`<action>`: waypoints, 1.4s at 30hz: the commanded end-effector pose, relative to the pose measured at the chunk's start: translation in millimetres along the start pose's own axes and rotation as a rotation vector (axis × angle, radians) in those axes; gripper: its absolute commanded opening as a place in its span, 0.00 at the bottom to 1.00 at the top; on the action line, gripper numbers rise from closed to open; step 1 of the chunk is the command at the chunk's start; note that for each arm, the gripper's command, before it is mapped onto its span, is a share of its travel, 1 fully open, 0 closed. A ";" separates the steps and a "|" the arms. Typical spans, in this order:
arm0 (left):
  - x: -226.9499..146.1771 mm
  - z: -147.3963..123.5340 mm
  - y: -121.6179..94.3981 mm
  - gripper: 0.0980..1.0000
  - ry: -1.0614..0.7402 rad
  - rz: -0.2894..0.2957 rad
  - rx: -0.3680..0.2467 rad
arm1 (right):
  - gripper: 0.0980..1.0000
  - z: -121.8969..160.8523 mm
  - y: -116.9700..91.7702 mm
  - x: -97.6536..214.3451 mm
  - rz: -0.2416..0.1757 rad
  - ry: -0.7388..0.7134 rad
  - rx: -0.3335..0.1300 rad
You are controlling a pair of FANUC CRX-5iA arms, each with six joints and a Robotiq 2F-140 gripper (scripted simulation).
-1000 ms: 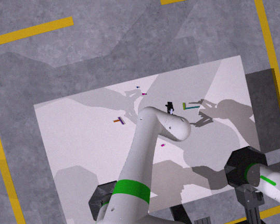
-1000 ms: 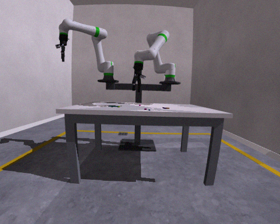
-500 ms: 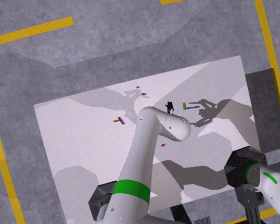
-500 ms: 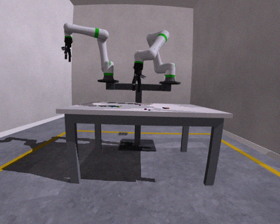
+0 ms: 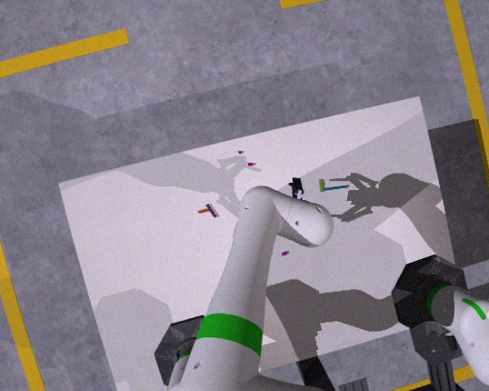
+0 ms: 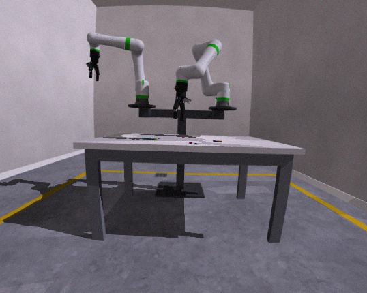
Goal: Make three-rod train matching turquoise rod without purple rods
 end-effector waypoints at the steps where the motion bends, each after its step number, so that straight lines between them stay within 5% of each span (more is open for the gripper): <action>1: 0.7 -0.3 -0.8 1.00 0.000 -0.002 -0.001 | 1.00 -1.0 -2.3 7.4 0.000 0.013 0.001; 24: 0.4 13.6 3.4 1.00 -0.137 0.001 0.003 | 1.00 -2.2 -3.6 14.1 -0.001 0.026 0.001; 42: -8.1 83.9 23.6 1.00 -0.858 0.010 0.024 | 1.00 -2.2 -3.6 14.1 -0.001 0.026 0.001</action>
Point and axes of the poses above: on each arm, the point where the finger pads meet when closed, its own y axis out along the fingers, its own x axis across the jaws, z = x × y, the point moved 6 cm from there along -y, back along the fingers, and after that the axes turned 3 degrees about y, right-handed, at the moved point
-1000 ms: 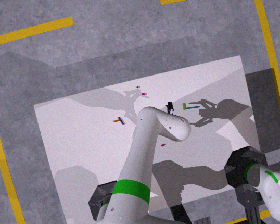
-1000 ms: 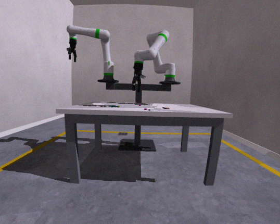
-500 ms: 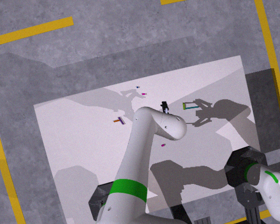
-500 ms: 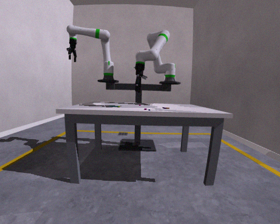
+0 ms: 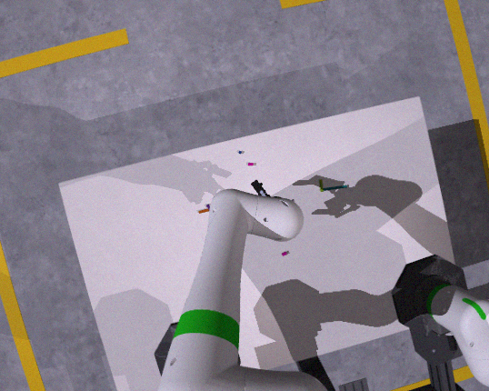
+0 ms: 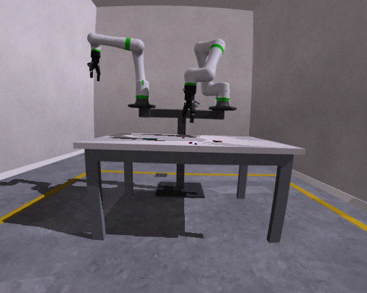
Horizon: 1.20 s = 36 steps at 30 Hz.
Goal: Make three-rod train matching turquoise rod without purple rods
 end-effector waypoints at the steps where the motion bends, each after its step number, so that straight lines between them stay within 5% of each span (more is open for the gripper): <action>1: 8.1 11.9 3.6 1.00 -0.167 -0.010 0.010 | 1.00 0.2 -0.8 0.1 0.000 0.000 0.002; 36: 50.3 115.4 32.3 1.00 -1.391 -0.023 0.040 | 1.00 0.2 -0.8 0.1 0.000 0.000 0.002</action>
Point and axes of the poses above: on each arm, the point where the finger pads meet when closed, its own y axis out along the fingers, its own x axis across the jaws, z = x × y, the point moved 6 cm from there along -y, back along the fingers, and after that the axes turned 3 degrees about y, right-handed, at the moved point
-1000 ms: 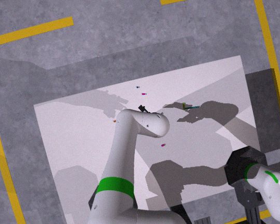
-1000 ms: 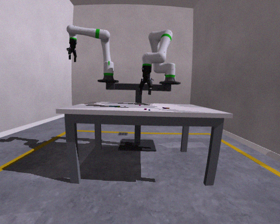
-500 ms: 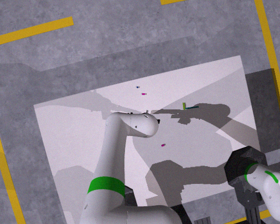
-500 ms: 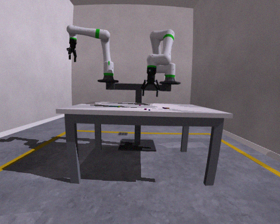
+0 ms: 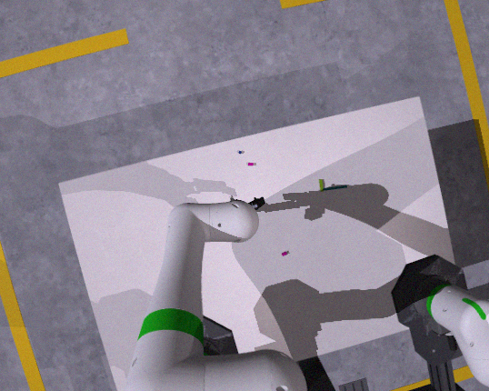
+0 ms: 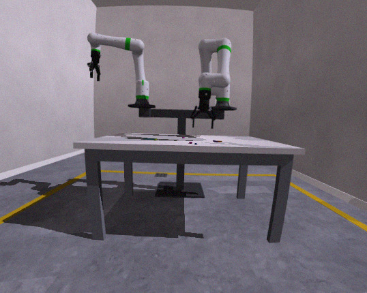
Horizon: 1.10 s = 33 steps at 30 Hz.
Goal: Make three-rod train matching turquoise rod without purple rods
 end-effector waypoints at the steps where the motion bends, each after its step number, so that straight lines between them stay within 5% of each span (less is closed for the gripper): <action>1: 8.8 -0.2 2.0 1.00 -0.120 -0.014 -0.004 | 1.00 0.2 -0.8 0.1 0.000 0.000 0.002; 33: 100.8 16.4 24.3 1.00 -1.255 -0.039 0.006 | 1.00 0.2 -0.8 0.1 0.000 0.000 0.002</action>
Point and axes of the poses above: on each arm, the point where the finger pads meet when closed, its own y axis out along the fingers, its own x axis across the jaws, z = x × y, the point moved 6 cm from there along -y, back along the fingers, and after that the axes turned 3 degrees about y, right-handed, at the moved point
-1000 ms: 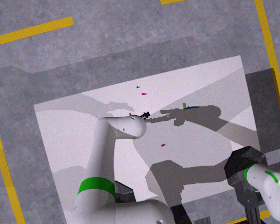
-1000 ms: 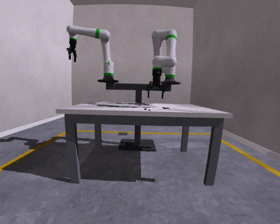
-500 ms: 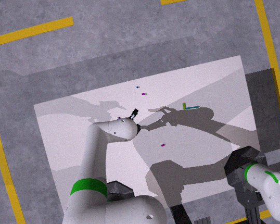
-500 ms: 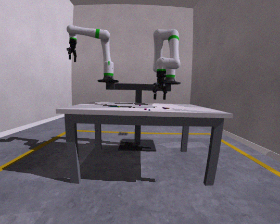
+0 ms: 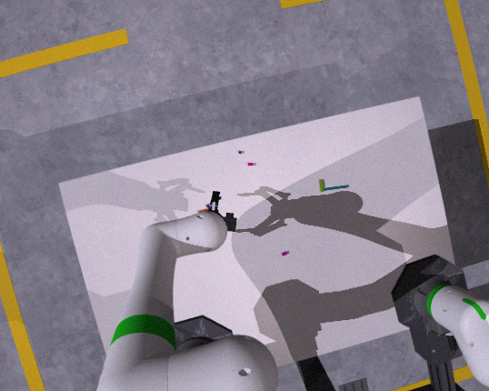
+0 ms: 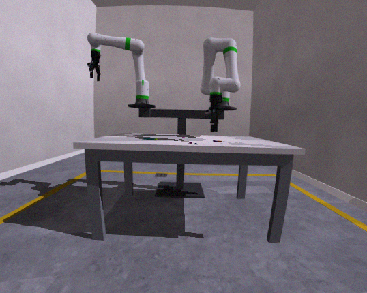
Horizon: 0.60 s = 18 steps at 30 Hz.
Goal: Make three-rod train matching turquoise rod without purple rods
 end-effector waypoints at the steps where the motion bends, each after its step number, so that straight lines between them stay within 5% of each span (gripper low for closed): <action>1: 7.9 -9.0 2.7 1.00 -0.167 -0.007 -0.012 | 1.00 0.2 -0.8 0.1 0.000 0.000 0.002; 18: 18.5 -19.6 6.1 1.00 -0.361 -0.011 -0.012 | 1.00 0.2 -0.8 0.1 0.000 0.000 0.002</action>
Point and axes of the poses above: on each arm, the point where the finger pads meet when closed, its own y axis out along the fingers, its own x axis across the jaws, z = x × y, the point moved 6 cm from there along -y, back along the fingers, and after that the axes turned 3 degrees about y, right-handed, at the moved point
